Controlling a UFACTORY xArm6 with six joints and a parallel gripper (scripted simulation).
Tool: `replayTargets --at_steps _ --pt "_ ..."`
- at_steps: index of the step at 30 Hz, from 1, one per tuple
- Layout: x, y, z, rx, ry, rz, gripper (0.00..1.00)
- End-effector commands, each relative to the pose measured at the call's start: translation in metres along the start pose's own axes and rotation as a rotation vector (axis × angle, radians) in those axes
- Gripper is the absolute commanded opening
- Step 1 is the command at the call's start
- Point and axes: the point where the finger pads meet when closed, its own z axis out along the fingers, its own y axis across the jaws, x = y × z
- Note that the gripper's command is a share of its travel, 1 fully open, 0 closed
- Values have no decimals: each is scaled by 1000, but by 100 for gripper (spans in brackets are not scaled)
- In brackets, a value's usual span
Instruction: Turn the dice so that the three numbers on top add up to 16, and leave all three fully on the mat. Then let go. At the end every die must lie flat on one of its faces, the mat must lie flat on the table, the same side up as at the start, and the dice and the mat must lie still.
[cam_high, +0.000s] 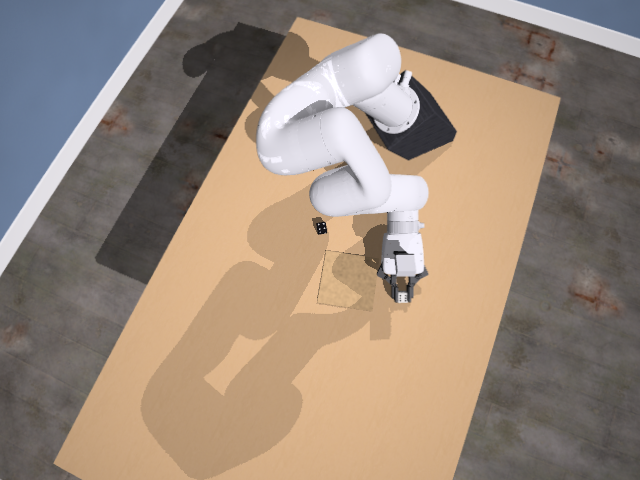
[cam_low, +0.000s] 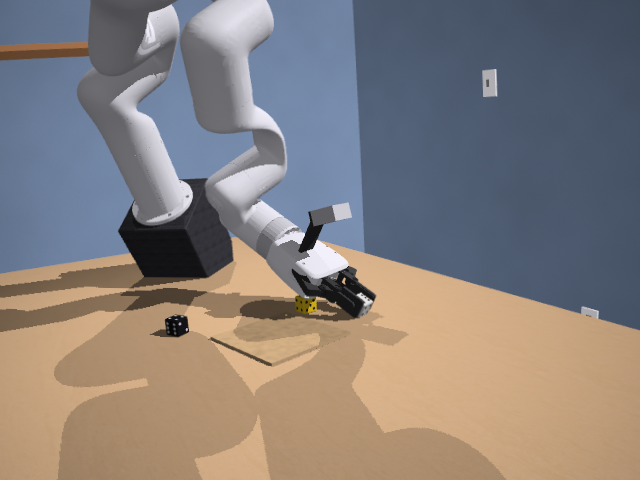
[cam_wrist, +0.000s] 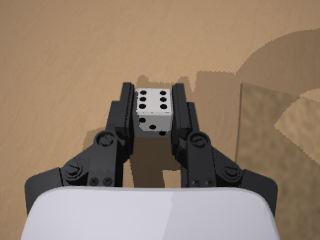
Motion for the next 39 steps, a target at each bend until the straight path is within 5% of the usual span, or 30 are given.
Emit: replayTargets --at_steps 1,31,39 --pt "1 0 0 0 2 0 21" --pt "1 0 0 0 2 0 21" --pt "1 0 0 0 2 0 29"
